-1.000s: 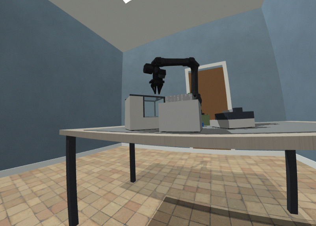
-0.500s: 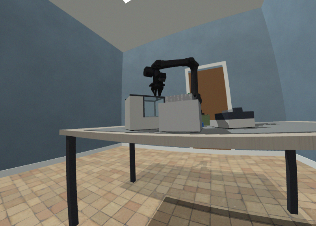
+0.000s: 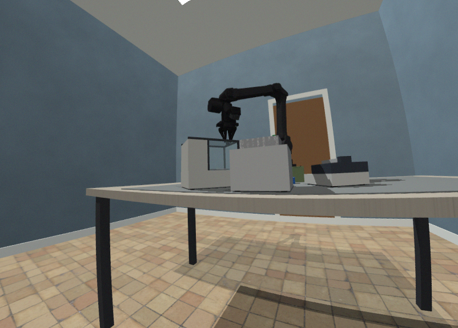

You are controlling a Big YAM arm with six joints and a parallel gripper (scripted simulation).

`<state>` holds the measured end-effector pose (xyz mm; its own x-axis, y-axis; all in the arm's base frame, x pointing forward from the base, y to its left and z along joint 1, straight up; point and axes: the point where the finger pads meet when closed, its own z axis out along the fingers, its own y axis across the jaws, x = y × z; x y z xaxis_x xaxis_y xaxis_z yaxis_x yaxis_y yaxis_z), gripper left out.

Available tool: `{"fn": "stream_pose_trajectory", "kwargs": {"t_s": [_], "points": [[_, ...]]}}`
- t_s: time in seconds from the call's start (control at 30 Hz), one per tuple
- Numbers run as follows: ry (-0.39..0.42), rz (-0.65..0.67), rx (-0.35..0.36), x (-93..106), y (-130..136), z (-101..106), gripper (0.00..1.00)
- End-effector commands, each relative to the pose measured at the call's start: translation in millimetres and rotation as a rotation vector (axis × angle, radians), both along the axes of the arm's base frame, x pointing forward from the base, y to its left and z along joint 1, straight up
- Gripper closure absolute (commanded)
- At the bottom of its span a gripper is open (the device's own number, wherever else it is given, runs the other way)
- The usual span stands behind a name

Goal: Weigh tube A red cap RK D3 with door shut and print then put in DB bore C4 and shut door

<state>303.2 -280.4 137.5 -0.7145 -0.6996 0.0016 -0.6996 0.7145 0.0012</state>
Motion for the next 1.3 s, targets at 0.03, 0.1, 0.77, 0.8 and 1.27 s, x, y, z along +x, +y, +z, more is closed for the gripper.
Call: {"fn": "stream_pose_trajectory", "kwargs": {"t_s": [0.03,0.1,0.77,0.8,1.27], "points": [[-0.028,0.002,-0.025,9.2,-8.4,11.6,0.7],[-0.028,0.002,-0.025,9.2,-8.4,11.6,0.7],[-0.028,0.002,-0.025,9.2,-8.4,11.6,0.7],[-0.028,0.002,-0.025,9.2,-8.4,11.6,0.7],[-0.028,0.002,-0.025,9.2,-8.4,11.6,0.94]]}}
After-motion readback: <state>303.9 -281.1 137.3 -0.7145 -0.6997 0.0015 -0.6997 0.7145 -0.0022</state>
